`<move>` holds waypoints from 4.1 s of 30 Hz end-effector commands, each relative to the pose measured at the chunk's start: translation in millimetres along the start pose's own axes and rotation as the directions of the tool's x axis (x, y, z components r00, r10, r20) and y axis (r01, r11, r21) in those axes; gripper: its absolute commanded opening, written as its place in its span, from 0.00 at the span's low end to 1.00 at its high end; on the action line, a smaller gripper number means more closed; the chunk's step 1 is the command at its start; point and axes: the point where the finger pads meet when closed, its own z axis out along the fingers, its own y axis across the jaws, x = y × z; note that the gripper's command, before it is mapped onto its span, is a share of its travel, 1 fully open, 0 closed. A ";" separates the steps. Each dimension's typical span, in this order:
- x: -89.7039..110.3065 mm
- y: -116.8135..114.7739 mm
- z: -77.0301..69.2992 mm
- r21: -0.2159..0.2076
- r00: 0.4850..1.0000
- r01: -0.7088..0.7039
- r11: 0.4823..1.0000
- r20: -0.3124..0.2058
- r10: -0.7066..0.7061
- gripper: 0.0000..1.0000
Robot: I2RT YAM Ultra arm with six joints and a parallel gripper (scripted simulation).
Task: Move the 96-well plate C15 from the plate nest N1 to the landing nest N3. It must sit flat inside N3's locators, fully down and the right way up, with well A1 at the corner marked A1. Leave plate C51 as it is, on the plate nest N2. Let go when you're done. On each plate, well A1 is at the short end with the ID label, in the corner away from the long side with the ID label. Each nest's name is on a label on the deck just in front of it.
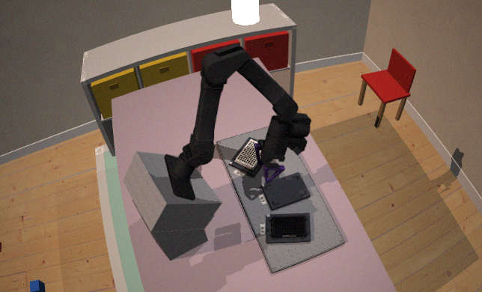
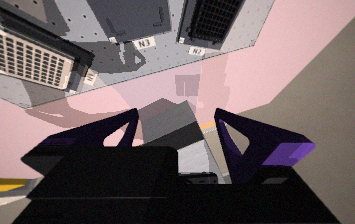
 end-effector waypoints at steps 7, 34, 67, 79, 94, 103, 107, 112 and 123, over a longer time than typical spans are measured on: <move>22.2 5.0 -27.5 0.001 0.997 0.063 0.998 -0.050 -0.062 1.00; 11.8 57.8 -5.6 -0.008 0.922 0.388 0.922 0.014 -0.388 1.00; -21.6 163.8 27.3 0.026 0.733 0.645 0.764 0.261 -0.628 1.00; -23.7 205.8 25.0 0.044 0.640 0.710 0.702 0.375 -0.671 1.00; -36.0 247.4 10.1 0.053 0.596 0.716 0.696 0.471 -0.650 1.00; -31.9 248.6 12.7 0.050 0.593 0.725 0.686 0.460 -0.660 1.00; -31.9 248.6 12.7 0.050 0.593 0.725 0.686 0.460 -0.660 1.00; -31.9 248.6 12.7 0.050 0.593 0.725 0.686 0.460 -0.660 1.00; -31.9 248.6 12.7 0.050 0.593 0.725 0.686 0.460 -0.660 1.00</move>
